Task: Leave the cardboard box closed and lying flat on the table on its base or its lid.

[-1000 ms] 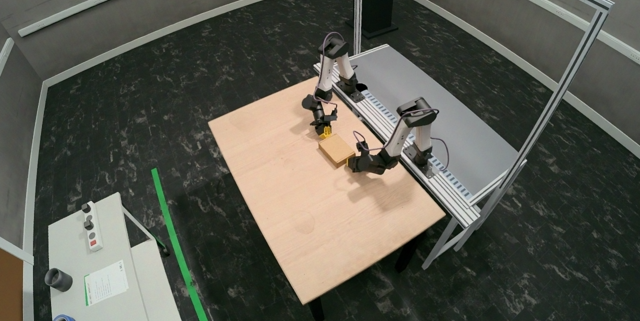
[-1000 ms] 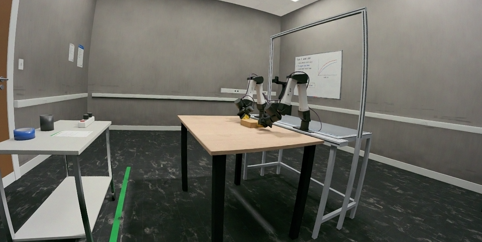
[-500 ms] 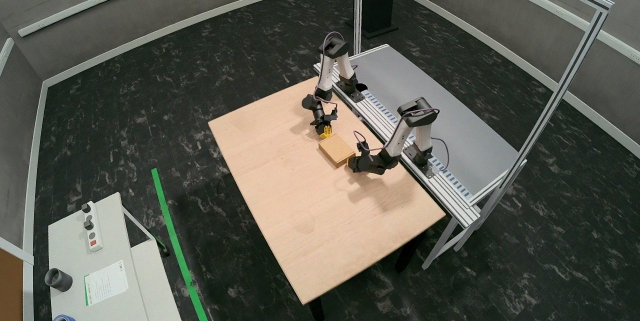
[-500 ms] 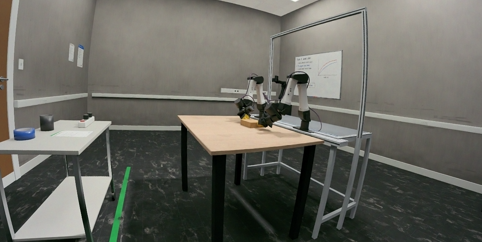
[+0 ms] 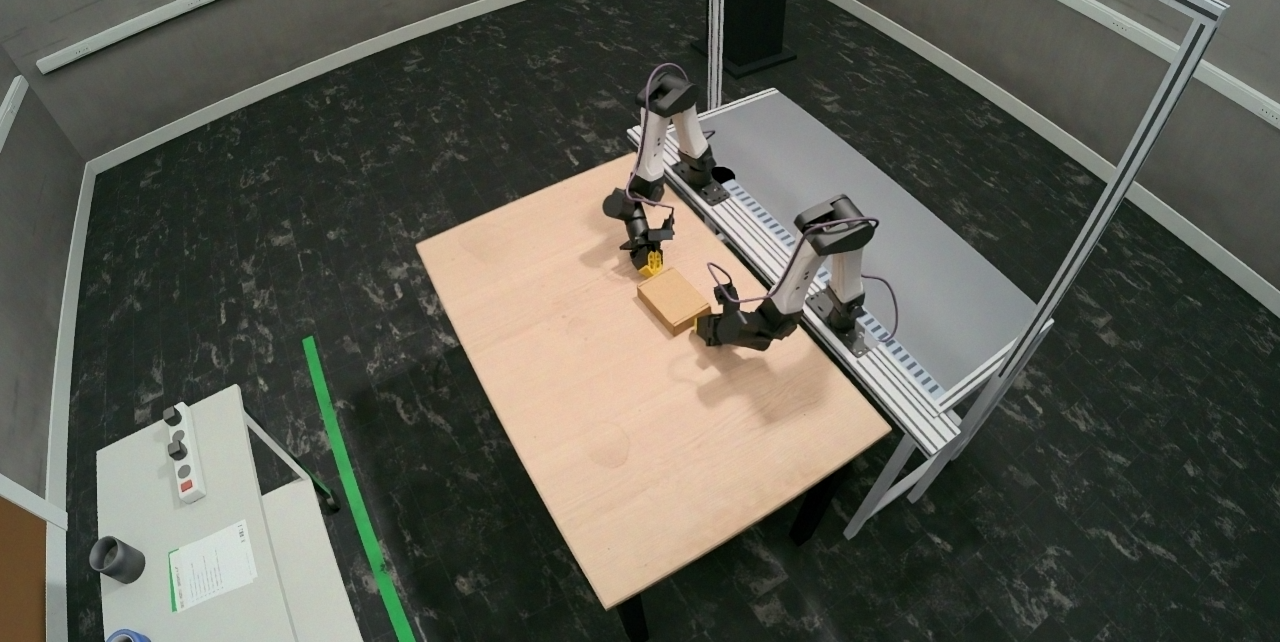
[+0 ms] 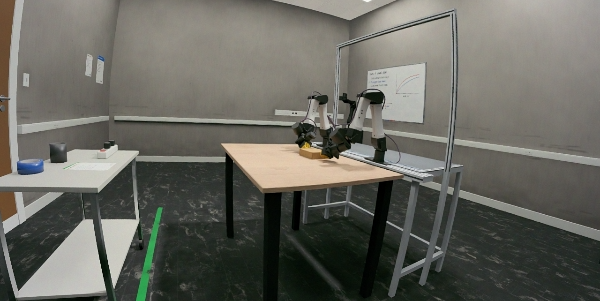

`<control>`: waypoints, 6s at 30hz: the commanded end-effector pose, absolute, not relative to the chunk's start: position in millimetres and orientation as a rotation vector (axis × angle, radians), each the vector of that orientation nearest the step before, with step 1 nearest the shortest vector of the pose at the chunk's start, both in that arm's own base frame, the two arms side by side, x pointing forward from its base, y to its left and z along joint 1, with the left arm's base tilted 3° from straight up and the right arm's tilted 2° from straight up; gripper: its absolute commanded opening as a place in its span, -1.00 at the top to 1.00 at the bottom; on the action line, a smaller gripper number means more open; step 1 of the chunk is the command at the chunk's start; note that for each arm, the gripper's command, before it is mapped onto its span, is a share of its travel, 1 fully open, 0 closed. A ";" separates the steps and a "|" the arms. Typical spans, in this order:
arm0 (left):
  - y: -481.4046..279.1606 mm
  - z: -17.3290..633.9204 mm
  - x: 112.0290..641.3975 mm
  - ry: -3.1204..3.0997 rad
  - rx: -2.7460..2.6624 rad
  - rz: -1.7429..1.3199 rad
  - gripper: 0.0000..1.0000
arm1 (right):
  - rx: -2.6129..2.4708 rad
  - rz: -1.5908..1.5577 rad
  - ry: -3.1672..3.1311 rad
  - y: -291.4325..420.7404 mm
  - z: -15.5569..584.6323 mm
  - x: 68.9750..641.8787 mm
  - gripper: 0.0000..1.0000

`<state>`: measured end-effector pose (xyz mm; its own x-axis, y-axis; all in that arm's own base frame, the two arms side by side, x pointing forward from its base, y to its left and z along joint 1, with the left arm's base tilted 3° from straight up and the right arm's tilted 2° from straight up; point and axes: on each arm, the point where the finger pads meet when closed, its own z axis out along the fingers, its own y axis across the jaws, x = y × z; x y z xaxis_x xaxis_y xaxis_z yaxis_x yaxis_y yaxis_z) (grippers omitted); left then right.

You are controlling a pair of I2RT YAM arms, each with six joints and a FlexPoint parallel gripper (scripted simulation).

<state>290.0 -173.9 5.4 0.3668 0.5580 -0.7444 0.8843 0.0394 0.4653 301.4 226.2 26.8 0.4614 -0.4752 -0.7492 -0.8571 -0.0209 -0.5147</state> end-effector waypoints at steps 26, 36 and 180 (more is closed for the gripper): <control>-158.2 27.4 293.8 1.386 1.613 -0.524 1.00 | -1.651 0.569 1.236 208.4 50.8 306.6 1.00; -151.2 29.7 292.3 1.442 1.602 -0.592 1.00 | -1.647 0.626 1.282 201.2 56.1 306.5 1.00; -78.7 142.3 284.0 3.117 0.157 -0.021 1.00 | -0.233 0.170 3.007 107.6 159.2 273.4 1.00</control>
<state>282.6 -78.4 140.3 -0.9857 0.1598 -0.0526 0.1624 0.9855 -0.0487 273.3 110.0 154.6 -0.9626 -0.2138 -0.1665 -0.2371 0.9620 0.1355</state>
